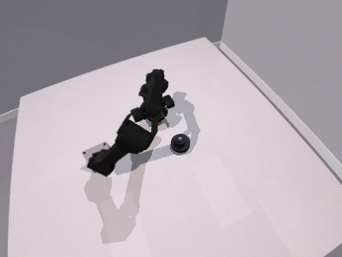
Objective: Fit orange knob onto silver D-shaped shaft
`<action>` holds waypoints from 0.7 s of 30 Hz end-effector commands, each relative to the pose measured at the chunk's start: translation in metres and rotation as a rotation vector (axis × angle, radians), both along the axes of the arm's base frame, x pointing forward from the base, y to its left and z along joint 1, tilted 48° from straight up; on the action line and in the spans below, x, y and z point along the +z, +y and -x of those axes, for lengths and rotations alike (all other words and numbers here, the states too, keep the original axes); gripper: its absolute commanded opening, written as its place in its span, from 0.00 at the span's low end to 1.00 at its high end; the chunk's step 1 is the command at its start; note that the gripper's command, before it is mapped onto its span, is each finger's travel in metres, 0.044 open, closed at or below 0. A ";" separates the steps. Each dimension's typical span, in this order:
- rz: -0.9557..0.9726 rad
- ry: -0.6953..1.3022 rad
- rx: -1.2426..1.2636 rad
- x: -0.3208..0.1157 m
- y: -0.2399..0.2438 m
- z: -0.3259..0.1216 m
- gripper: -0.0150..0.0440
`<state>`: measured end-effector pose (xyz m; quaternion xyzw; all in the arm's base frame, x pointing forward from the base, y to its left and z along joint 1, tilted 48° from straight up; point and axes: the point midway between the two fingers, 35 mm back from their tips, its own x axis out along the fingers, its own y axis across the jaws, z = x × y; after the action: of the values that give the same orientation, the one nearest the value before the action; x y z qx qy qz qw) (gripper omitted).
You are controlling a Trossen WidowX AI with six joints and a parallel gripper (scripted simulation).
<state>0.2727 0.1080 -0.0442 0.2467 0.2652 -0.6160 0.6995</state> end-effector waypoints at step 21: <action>-0.058 -0.391 -0.364 -0.004 -0.003 0.000 0.56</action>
<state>0.2729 0.1069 -0.0453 0.4181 0.0993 -0.6634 0.6126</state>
